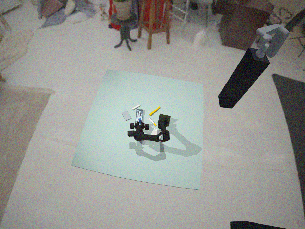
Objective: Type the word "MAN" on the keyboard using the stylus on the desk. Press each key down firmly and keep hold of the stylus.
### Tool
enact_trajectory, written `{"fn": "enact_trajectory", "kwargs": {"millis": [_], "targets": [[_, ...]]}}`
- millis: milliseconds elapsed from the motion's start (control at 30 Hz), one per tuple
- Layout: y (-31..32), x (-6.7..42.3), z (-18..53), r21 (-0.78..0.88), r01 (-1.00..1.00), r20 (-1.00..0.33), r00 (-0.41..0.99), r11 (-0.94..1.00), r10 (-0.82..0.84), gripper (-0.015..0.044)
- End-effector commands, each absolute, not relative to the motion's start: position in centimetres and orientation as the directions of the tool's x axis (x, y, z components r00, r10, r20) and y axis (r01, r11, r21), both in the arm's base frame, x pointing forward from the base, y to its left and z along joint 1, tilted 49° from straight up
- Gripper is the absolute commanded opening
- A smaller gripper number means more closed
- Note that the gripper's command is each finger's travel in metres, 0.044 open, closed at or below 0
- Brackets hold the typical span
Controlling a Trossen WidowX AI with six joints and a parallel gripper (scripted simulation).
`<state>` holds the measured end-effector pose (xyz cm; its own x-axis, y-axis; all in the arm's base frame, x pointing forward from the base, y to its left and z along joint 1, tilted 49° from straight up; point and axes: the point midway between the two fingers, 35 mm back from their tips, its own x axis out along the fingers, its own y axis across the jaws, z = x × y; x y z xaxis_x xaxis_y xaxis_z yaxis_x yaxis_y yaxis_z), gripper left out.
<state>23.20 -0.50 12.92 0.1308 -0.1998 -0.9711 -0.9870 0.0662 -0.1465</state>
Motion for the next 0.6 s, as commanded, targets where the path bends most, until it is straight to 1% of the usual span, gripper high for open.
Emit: {"fn": "enact_trajectory", "kwargs": {"millis": [0, 67, 567], "targets": [[-0.46, 23.21, 12.7, -0.146, -0.987, -0.97, 0.129, 0.068, -0.204, 0.0026], [-0.46, 23.35, 12.56, -0.145, -0.987, -0.971, 0.129, 0.068, -0.204, 0.0079], [0.02, 23.44, 12.14, -0.145, -0.987, -0.971, 0.129, 0.068, -0.203, 0.0081]]}}
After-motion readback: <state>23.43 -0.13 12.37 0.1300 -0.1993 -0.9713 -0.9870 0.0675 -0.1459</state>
